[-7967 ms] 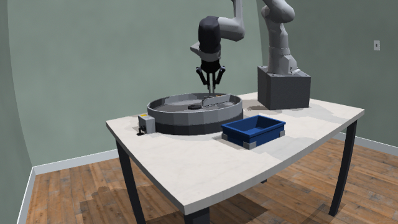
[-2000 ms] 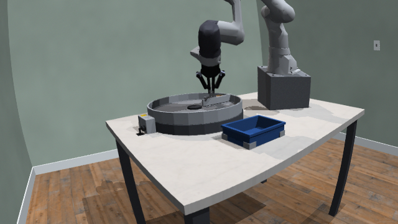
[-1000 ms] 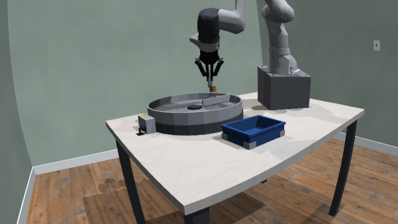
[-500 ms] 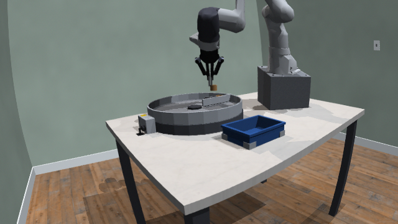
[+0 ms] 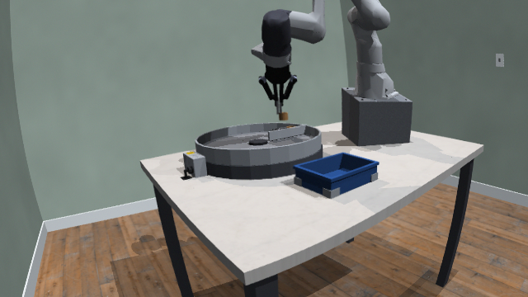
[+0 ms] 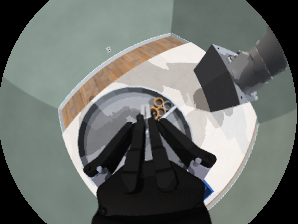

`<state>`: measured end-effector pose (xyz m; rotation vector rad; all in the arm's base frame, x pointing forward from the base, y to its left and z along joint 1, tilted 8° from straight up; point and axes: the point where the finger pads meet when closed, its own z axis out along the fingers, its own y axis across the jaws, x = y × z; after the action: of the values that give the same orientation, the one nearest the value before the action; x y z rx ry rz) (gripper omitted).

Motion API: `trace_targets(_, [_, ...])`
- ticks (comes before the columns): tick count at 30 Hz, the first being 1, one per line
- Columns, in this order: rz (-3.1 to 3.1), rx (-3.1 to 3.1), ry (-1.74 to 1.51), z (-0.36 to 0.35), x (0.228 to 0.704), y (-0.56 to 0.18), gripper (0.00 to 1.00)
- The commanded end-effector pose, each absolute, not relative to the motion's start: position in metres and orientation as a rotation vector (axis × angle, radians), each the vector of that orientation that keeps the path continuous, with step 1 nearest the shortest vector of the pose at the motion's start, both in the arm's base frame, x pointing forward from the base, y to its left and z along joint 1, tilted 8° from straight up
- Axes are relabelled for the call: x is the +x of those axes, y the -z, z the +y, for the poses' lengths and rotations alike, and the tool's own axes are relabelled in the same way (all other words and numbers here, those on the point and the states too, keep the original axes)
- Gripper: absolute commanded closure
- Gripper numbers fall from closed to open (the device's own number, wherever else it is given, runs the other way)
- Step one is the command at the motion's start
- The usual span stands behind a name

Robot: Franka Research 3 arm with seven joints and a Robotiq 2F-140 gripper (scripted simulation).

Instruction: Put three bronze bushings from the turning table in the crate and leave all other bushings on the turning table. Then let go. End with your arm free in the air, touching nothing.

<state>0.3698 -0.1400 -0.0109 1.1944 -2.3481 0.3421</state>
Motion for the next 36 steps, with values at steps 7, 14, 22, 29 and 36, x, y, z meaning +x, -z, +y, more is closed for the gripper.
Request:
trace_targets(7, [-2.342,1.200,-0.338,-0.140,0.369,0.010,1.00])
trace_targets(14, [-2.342,1.199,-0.338,-0.137,0.370,0.010,1.00])
trace_targets(22, [-2.342,1.200,-0.338,-0.092,0.382,0.003,1.00])
trace_targets(29, [-2.342,1.200,-0.338,-0.011,0.406,-0.009,1.00])
trace_targets(36, [-2.342,1.200,-0.338,0.049,0.423,-0.017,1.00])
